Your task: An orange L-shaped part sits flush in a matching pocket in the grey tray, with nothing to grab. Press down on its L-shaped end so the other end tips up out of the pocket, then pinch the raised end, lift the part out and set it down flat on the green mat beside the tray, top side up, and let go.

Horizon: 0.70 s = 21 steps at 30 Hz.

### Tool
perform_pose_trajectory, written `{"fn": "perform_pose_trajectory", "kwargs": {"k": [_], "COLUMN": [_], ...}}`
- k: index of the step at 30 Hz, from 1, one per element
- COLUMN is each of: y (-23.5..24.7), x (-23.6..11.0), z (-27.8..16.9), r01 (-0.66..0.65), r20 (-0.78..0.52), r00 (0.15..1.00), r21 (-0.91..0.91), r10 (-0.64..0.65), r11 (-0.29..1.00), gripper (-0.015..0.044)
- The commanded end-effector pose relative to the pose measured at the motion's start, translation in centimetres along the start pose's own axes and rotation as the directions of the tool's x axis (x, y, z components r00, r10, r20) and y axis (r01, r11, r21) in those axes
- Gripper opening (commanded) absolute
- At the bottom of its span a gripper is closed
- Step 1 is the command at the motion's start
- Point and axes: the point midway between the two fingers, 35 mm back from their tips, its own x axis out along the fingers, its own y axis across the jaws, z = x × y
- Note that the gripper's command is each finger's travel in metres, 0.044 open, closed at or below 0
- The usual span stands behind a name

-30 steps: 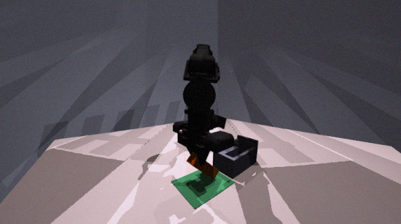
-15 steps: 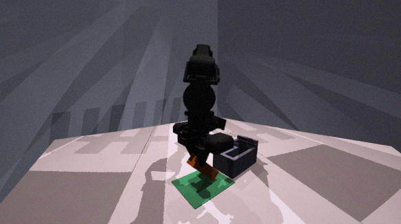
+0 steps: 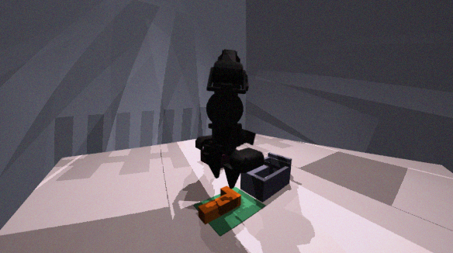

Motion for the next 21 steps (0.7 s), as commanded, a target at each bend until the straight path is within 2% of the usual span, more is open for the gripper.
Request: {"fn": "perform_pose_trajectory", "kwargs": {"k": [1, 2, 6, 21], "y": [-0.4, -0.4, -0.1, -0.3], "x": [-2.6, -3.7, -8.1, -7.9], "z": [-0.3, -0.3, -0.1, -0.2], "r01": [0.012, 0.012, 0.011, 0.022], "r20": [-0.009, -0.010, -0.010, -0.016], "r00": [1.000, 1.000, 1.000, 1.000], "r21": [-0.001, -0.001, 0.001, 0.005], "r10": [-0.012, -0.012, -0.011, -0.022], "r11": [1.000, 1.000, 1.000, 1.000], "gripper": [0.0368, 0.0394, 0.0400, 0.0400]}}
